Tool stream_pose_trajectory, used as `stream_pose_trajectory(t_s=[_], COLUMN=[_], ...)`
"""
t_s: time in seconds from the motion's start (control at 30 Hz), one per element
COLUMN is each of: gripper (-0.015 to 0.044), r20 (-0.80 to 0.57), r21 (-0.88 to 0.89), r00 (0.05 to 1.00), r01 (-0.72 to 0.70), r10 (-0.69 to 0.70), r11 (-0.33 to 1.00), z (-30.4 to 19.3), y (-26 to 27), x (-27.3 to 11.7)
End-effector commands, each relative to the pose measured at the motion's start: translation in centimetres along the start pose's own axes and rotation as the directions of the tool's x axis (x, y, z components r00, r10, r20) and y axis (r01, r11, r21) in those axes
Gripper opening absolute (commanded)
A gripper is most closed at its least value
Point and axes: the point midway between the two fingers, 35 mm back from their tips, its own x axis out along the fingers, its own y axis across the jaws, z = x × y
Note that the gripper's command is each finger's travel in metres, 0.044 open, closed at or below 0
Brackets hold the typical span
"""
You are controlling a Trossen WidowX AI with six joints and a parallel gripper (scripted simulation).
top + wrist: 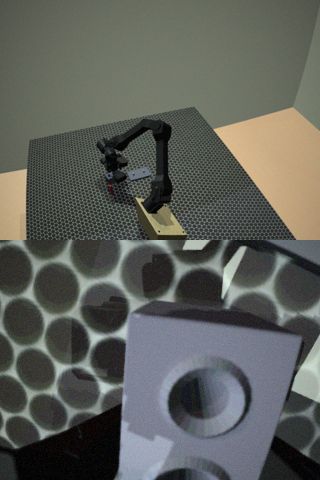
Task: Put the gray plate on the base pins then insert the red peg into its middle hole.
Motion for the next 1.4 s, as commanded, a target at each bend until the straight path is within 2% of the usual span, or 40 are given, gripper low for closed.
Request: stream_pose_trajectory(t_s=[0.0, 0.27, 1.37], gripper=[0.0065, 0.0, 0.0], r20=[0.006, 0.006, -0.006], r21=[-0.007, -0.007, -0.009], r00=[1.0, 1.0, 1.0], r01=[0.002, 0.002, -0.002], r10=[-0.002, -0.002, 0.002], r11=[1.0, 1.0, 1.0], z=[0.1, 0.1, -0.6], y=[-0.1, -0.1, 0.8], x=[0.1, 0.1, -9.5])
